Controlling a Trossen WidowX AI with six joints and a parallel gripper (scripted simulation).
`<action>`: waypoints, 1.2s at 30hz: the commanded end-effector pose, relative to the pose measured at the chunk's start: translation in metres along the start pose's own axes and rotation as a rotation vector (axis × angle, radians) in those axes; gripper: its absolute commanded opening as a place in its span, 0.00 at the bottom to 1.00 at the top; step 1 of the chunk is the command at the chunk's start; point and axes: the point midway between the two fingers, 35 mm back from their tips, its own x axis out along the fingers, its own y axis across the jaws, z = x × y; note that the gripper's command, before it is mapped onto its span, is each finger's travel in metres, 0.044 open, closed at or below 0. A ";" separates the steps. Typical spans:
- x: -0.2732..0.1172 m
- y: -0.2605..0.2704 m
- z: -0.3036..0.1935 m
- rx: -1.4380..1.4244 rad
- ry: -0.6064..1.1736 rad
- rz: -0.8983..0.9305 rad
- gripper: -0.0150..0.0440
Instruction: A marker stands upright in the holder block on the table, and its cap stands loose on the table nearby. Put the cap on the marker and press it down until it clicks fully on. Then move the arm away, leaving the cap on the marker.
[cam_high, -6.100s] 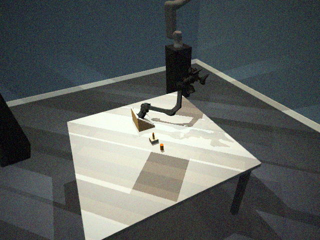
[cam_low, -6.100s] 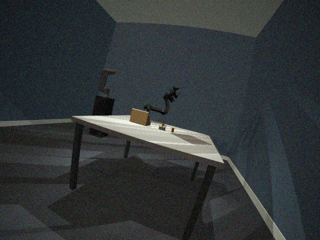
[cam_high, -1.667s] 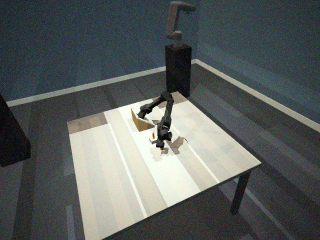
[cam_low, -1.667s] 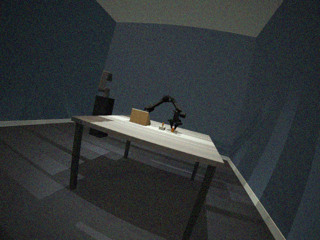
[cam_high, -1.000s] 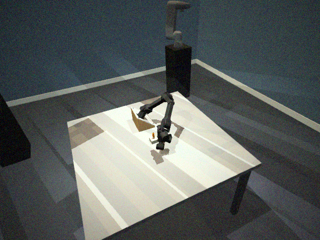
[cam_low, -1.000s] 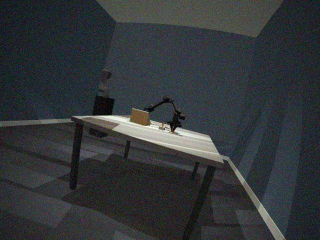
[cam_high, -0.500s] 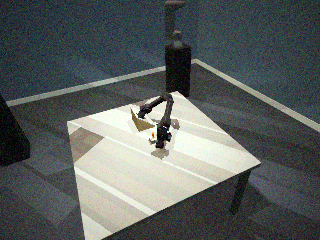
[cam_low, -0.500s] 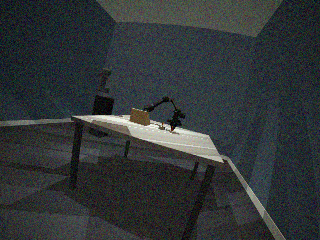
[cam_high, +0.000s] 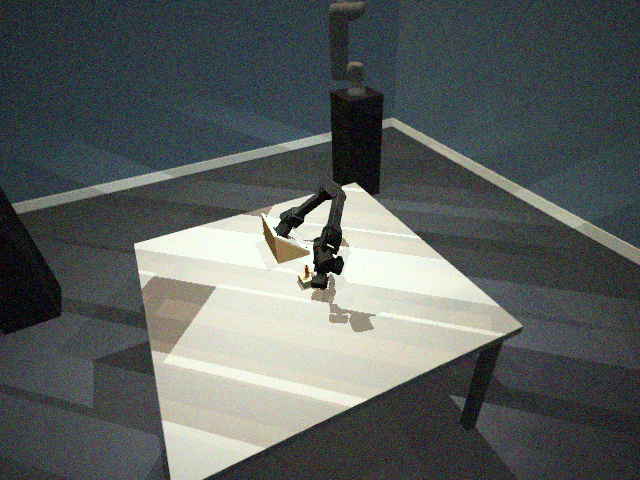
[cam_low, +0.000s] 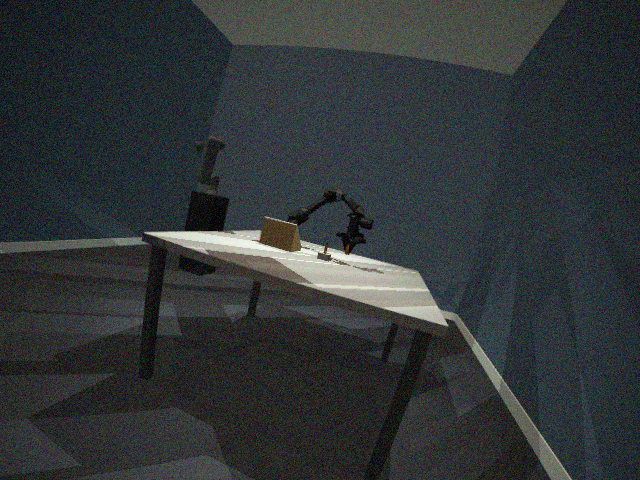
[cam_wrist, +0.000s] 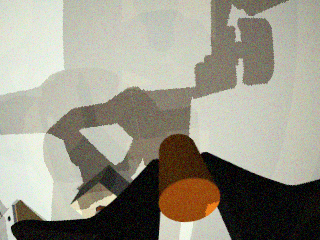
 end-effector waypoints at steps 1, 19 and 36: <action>-0.007 0.005 -0.006 0.000 0.006 0.000 0.25; -0.041 0.048 -0.051 0.005 0.015 -0.002 0.25; -0.059 0.092 -0.085 0.006 0.011 0.005 0.25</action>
